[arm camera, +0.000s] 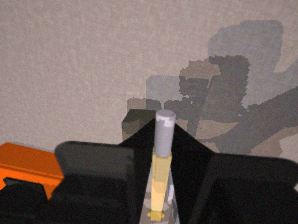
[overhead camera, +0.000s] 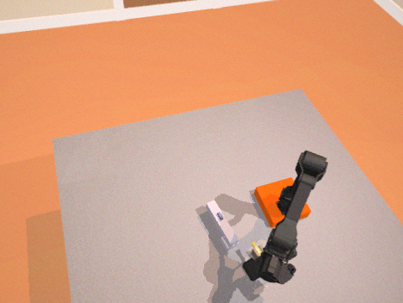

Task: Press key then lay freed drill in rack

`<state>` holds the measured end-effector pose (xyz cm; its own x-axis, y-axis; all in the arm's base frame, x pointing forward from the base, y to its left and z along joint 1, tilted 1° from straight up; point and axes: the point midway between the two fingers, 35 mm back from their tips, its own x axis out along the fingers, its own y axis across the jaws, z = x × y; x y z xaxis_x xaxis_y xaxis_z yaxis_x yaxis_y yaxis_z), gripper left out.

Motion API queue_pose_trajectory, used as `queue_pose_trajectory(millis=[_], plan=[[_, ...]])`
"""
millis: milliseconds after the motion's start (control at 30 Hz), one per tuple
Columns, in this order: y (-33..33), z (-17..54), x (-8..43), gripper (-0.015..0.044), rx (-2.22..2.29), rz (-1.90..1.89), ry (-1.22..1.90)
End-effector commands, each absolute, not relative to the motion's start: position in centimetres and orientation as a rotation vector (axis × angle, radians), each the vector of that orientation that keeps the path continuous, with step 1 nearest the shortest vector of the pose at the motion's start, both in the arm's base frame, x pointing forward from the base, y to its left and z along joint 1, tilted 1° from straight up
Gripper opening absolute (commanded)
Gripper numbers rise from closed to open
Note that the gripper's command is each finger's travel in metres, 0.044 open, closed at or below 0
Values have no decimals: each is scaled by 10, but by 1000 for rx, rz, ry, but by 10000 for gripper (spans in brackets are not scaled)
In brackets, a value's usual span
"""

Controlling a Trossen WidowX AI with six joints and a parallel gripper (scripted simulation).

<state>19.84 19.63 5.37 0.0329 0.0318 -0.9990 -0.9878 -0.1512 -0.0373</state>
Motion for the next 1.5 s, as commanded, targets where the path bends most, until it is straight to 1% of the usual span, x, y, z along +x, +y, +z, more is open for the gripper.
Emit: queue_pose_trajectory(millis=[0, 333, 1467], plan=[[196, 54, 190, 0, -1312, 1301, 1087], [196, 54, 170, 0, -1311, 1302, 1088], [199, 10, 174, 0, -1311, 1302, 1088]])
